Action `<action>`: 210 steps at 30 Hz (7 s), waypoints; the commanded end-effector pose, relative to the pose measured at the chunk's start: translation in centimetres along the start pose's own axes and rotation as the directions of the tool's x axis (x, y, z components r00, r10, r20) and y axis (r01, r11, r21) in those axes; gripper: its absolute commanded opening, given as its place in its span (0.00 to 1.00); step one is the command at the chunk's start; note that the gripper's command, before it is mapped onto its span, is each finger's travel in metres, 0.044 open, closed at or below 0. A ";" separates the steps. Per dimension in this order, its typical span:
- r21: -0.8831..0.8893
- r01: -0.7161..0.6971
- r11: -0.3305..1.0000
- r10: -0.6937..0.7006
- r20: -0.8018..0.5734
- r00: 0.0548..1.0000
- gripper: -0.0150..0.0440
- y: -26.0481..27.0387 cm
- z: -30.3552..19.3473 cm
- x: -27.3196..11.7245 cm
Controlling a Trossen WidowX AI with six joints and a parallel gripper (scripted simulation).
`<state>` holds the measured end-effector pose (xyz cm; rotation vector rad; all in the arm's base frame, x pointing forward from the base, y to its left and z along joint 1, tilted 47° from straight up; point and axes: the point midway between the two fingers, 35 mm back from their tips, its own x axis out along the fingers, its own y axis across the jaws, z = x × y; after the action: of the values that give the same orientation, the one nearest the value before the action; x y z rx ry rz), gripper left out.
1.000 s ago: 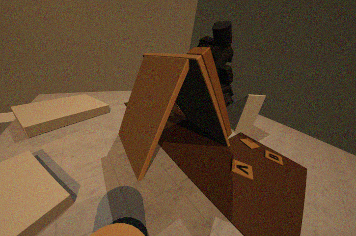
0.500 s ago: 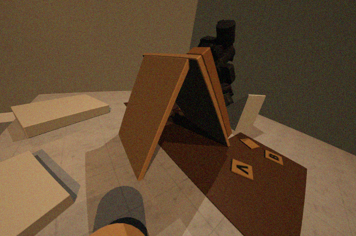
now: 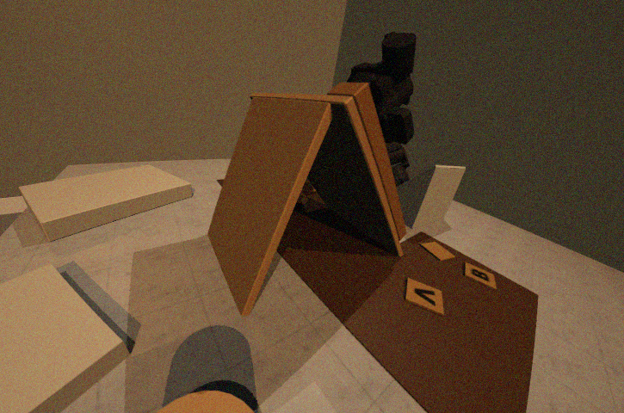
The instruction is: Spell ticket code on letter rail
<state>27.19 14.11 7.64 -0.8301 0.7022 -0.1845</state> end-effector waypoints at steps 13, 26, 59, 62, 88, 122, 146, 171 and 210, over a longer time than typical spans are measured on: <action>0.000 0.000 1.000 0.000 0.000 1.000 0.25 0.0 0.0 0.0; -0.008 -0.018 1.000 0.016 -0.125 0.992 0.25 -0.1 1.0 0.7; 0.011 0.007 1.000 0.002 -0.638 0.770 0.25 -3.8 2.6 2.5; 0.011 0.007 1.000 0.002 -0.638 0.770 0.25 -3.8 2.6 2.7; 0.012 0.007 1.000 0.002 -0.637 0.771 0.25 -4.0 2.7 3.9; 0.012 0.007 1.000 0.002 -0.637 0.771 0.25 -3.6 2.6 4.7; 0.012 0.007 1.000 0.002 -0.637 0.771 0.25 -2.8 2.7 4.8; 0.012 0.007 1.000 0.003 -0.637 0.771 0.25 -2.6 2.6 3.5; 0.008 -0.001 1.000 0.001 0.000 1.000 1.00 2.7 3.9 -12.6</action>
<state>19.90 23.57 13.80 -0.8280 0.7142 -0.1859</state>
